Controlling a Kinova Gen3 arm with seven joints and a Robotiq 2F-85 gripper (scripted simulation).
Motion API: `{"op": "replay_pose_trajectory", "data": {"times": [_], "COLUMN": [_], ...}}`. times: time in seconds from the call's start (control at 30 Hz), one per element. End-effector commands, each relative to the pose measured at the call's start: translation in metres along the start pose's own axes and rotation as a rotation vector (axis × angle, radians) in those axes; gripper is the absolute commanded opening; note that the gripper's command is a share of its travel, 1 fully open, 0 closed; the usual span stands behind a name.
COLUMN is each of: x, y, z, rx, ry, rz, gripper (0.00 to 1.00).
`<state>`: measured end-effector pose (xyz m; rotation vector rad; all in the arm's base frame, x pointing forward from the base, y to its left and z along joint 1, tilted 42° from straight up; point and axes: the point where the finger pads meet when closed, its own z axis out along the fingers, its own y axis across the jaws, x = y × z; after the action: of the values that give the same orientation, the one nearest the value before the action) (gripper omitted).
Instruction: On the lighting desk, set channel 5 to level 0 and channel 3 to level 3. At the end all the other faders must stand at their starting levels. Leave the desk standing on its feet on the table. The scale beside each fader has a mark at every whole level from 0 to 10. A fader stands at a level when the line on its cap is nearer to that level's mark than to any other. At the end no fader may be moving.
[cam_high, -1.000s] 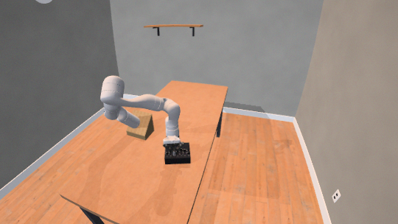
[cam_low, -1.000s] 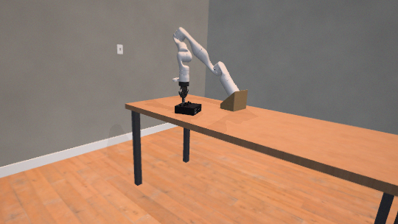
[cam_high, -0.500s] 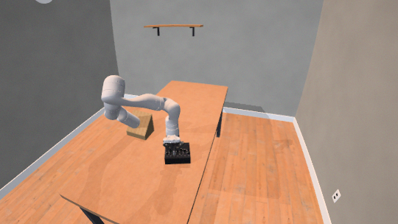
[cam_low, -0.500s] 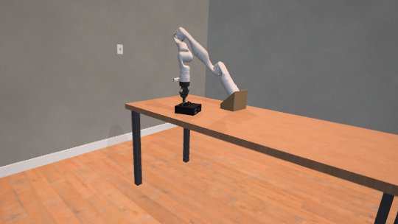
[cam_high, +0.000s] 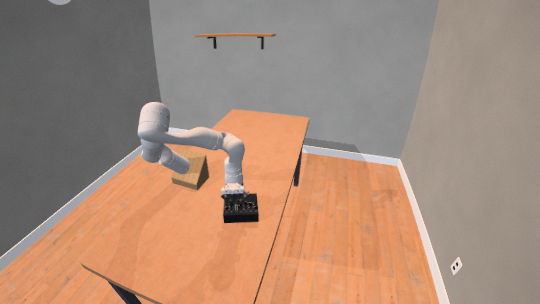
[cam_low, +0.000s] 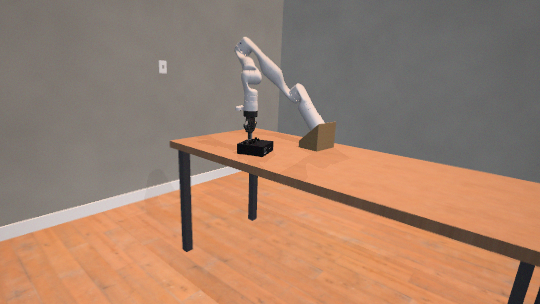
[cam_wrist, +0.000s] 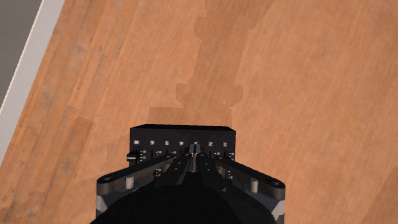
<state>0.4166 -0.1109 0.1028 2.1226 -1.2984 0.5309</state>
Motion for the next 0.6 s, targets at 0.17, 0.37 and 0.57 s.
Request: {"op": "replay_pose_trajectory", "data": {"times": [0.17, 0.37, 0.57], "x": [-0.0019, -0.0027, -0.0043], "y": [-0.0019, -0.0019, -0.0019], "z": [0.0, 0.0, 0.0], "rx": [0.007, 0.007, 0.007], "ry": [0.001, 0.001, 0.001], "rz": [0.0, 0.0, 0.0], "gripper": [0.0, 0.0, 0.0]}}
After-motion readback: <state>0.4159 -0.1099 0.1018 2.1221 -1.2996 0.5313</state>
